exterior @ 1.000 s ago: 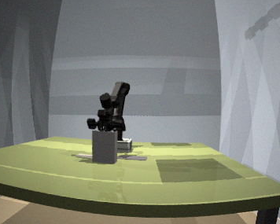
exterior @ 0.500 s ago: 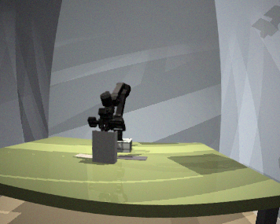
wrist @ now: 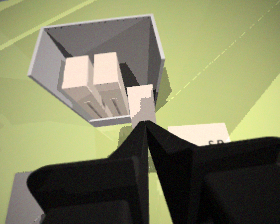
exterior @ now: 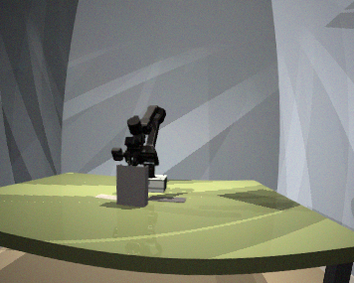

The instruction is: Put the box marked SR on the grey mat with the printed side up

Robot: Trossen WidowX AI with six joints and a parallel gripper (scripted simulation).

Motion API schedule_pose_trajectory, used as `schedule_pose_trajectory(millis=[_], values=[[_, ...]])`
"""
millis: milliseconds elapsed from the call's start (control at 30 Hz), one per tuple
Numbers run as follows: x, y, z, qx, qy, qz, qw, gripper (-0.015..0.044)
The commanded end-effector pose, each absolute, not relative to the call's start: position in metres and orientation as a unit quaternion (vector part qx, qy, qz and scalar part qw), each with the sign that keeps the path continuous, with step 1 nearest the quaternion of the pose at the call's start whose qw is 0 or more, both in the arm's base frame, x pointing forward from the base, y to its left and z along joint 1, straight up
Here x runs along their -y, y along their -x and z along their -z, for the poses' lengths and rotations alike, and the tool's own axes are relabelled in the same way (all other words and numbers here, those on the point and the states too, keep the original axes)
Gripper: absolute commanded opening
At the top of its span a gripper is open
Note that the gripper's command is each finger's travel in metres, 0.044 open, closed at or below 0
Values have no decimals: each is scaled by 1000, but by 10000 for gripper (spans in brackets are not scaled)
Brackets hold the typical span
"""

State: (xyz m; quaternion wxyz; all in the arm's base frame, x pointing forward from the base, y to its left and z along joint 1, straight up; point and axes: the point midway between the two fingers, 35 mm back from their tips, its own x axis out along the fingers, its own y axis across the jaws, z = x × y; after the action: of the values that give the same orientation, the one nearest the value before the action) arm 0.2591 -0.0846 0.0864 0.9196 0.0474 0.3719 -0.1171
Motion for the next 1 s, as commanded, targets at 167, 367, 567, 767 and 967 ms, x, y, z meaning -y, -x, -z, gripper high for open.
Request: schedule_pose_trajectory(millis=[167,367,567,767,967], values=[[85,-260,-87,-374,-38,113,920,53],[85,-261,-90,-394,39,79,915,210],[86,-263,-92,-412,118,40,903,237],[86,-264,-95,-426,194,0,884,237],[86,-265,-98,-435,269,-43,858,237]])
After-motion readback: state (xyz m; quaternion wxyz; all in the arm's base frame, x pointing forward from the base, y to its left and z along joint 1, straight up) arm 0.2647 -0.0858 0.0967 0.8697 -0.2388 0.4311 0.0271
